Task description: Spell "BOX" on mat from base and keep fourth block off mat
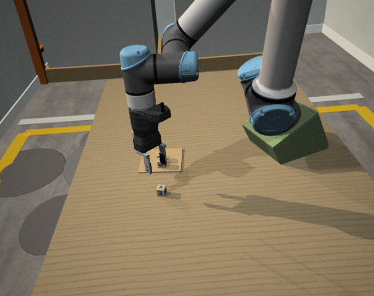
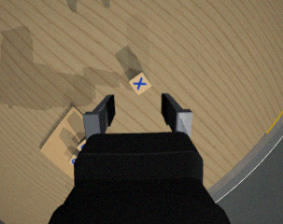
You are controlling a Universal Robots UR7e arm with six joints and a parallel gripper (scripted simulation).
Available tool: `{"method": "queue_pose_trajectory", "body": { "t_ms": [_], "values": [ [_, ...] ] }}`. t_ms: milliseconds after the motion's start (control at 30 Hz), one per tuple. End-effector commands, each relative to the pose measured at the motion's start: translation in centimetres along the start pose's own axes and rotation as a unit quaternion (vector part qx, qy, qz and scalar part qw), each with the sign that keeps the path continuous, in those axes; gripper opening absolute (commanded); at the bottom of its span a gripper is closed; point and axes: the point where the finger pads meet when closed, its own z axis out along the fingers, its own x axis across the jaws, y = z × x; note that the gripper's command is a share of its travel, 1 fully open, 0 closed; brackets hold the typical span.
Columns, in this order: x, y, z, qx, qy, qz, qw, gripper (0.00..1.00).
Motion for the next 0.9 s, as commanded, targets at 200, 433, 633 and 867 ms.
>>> {"method": "queue_pose_trajectory", "body": {
  "t_ms": [200, 433, 633, 867],
  "values": [
    [0.12, -0.68, 0.00, -0.001, 0.002, -0.144, 0.990, 1.00],
    [0.16, -0.89, 0.01, -0.001, 0.003, -0.195, 0.981, 1.00],
    [0.20, -1.07, 0.02, -0.002, 0.004, -0.240, 0.971, 1.00],
    [0.23, -1.16, 0.03, -0.002, 0.004, -0.265, 0.964, 1.00]
  ]
}}
